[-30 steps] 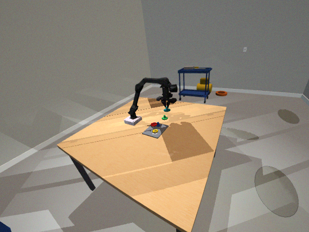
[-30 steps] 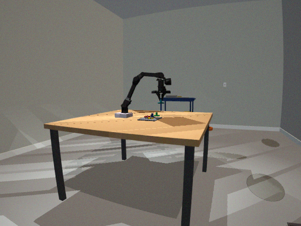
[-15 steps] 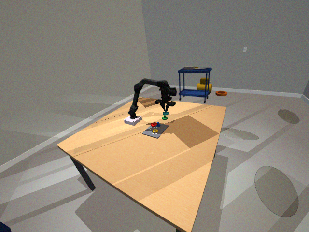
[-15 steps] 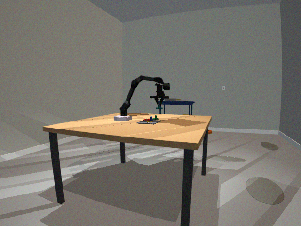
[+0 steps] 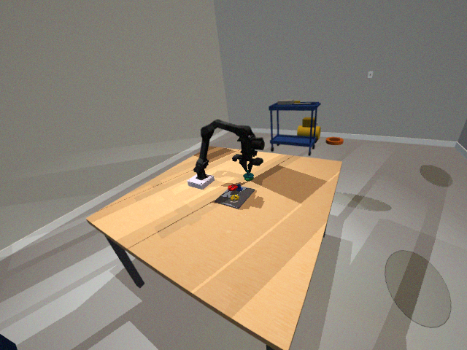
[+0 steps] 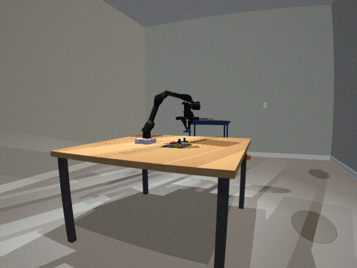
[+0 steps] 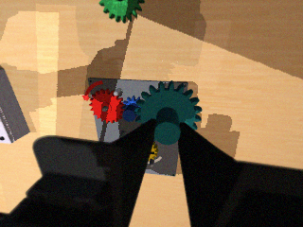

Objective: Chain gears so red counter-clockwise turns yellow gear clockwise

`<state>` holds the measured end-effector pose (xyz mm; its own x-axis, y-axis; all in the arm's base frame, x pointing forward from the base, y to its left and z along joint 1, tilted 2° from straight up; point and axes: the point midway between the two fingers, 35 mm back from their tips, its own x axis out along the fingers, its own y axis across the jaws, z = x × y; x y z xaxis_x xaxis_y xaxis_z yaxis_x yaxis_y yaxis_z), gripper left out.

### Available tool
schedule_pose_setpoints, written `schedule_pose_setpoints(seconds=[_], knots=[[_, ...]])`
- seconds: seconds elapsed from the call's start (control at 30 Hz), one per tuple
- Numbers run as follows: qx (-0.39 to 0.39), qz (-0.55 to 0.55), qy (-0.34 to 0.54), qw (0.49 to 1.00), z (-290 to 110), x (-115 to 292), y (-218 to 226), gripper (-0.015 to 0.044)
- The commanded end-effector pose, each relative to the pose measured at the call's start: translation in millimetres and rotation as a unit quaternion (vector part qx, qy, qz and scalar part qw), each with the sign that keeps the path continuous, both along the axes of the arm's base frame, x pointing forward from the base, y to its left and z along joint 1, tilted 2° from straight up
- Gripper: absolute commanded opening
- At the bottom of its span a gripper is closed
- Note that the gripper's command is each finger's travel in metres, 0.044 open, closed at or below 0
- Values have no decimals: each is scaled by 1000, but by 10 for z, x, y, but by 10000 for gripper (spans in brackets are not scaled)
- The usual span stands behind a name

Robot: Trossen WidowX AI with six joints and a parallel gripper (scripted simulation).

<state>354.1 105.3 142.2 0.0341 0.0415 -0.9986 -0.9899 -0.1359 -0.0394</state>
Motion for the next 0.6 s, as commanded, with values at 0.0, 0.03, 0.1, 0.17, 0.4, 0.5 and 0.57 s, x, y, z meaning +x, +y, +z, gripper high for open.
schedule_pose_setpoints(seconds=[0.0,0.03,0.1,0.17,0.4,0.5,0.57], knots=[[1,1,-4,1000,-29,1,-84,0],[1,1,-4,1000,-42,2,-104,0],[0,1,-4,1000,-69,3,-143,0],[0,1,-4,1000,-96,3,-182,0],[0,1,-4,1000,-189,-2,-318,0],[-1,1,-4,1000,-230,-8,-377,0],[-1,1,-4,1000,-257,-12,-415,0]])
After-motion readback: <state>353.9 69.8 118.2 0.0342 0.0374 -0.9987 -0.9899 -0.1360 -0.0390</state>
